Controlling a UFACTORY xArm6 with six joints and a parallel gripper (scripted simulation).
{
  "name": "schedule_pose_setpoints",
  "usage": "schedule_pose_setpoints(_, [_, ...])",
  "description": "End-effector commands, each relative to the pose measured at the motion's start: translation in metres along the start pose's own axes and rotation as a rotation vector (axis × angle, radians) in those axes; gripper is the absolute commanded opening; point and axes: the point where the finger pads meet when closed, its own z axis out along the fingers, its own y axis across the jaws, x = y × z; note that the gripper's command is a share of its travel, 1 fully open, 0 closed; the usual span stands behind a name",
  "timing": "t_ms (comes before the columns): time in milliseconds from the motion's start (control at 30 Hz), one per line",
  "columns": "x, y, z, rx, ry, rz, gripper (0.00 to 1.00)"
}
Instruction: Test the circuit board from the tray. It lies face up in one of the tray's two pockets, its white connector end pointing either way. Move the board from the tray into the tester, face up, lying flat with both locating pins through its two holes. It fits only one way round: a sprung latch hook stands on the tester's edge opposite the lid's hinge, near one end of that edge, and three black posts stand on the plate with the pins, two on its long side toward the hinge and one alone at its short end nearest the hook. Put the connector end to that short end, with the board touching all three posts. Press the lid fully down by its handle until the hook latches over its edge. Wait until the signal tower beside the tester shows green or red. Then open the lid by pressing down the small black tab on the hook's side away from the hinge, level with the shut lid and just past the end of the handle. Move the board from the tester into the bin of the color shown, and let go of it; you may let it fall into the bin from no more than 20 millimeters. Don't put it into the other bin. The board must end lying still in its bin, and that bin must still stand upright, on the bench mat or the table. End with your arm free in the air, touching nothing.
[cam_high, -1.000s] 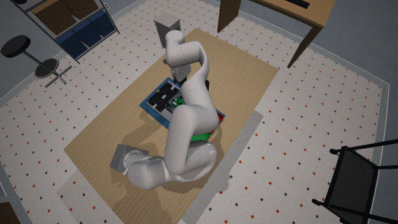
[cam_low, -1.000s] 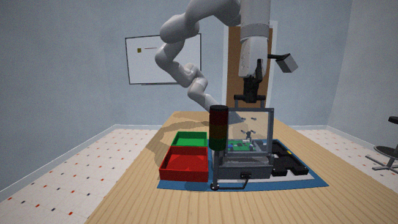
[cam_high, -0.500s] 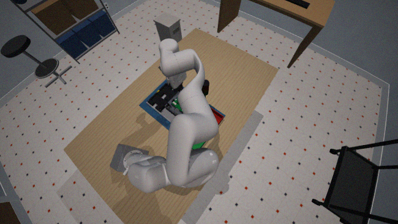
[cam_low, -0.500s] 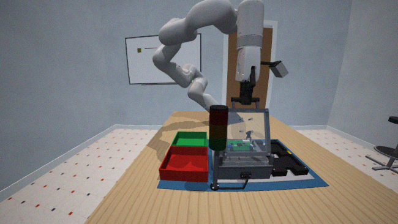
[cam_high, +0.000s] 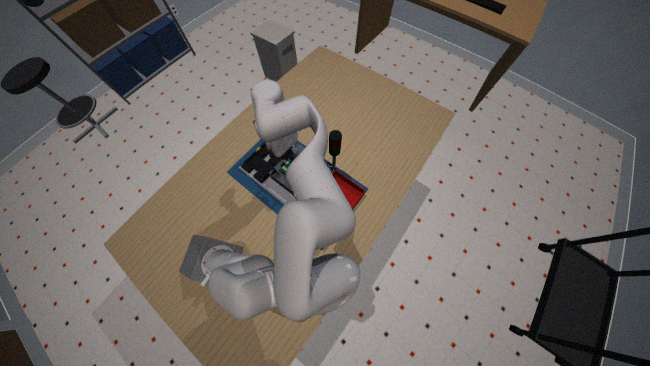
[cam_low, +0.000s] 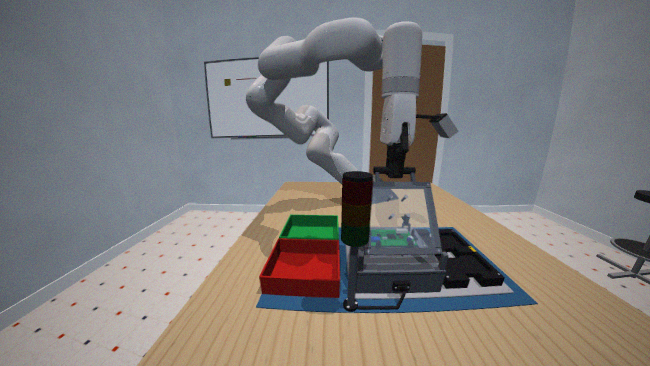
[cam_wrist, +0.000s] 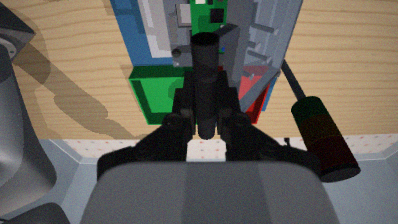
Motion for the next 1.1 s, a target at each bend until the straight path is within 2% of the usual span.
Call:
schedule_pose_setpoints(0, [0.000, -0.008, 0.006, -0.004, 0.004, 0.002, 0.00])
schedule_pose_setpoints(467, [0.000, -0.038, 0.042, -0.004, 0.004, 0.002, 0.00])
schedule_pose_setpoints(533, [0.000, -0.038, 0.042, -0.004, 0.004, 0.002, 0.00])
schedule_pose_setpoints(1067, [0.000, -0.058, 0.085, -0.004, 0.004, 0.002, 0.00])
